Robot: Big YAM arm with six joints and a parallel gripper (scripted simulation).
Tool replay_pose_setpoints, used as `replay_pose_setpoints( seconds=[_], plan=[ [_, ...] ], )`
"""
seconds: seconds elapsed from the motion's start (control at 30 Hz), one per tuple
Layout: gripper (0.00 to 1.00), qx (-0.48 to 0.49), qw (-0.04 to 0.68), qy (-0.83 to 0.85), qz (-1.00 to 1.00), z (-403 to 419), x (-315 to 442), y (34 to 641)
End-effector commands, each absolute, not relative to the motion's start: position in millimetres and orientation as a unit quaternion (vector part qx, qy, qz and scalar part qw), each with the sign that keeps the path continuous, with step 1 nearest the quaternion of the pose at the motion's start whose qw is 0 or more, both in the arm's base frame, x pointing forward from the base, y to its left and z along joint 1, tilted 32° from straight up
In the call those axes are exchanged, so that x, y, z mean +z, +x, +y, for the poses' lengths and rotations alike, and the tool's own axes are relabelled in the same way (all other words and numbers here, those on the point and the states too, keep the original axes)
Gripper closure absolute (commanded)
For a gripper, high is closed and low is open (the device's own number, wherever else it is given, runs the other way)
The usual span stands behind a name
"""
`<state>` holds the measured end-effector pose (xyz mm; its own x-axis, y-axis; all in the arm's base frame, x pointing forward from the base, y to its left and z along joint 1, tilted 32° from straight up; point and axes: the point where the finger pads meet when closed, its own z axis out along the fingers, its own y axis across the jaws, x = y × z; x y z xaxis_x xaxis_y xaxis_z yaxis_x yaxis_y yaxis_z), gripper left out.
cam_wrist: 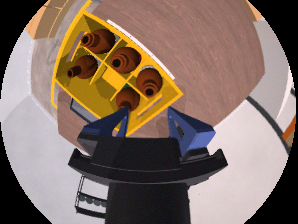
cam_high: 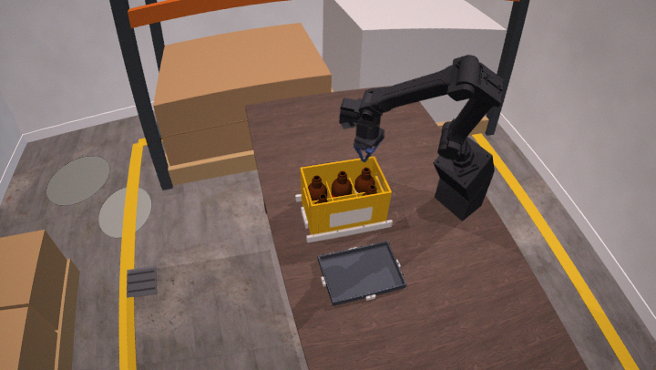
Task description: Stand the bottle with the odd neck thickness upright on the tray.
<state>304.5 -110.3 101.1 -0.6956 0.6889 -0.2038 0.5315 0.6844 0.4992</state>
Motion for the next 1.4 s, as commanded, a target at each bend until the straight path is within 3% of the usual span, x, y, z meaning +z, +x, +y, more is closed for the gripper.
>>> replay_pose_setpoints(
  seconds=[0.0,1.37],
  plan=[
    [0.39,0.207,0.185,0.339,0.899,-106,94,307],
    [0.39,0.207,0.186,0.339,0.899,-99,61,326]
  ],
)
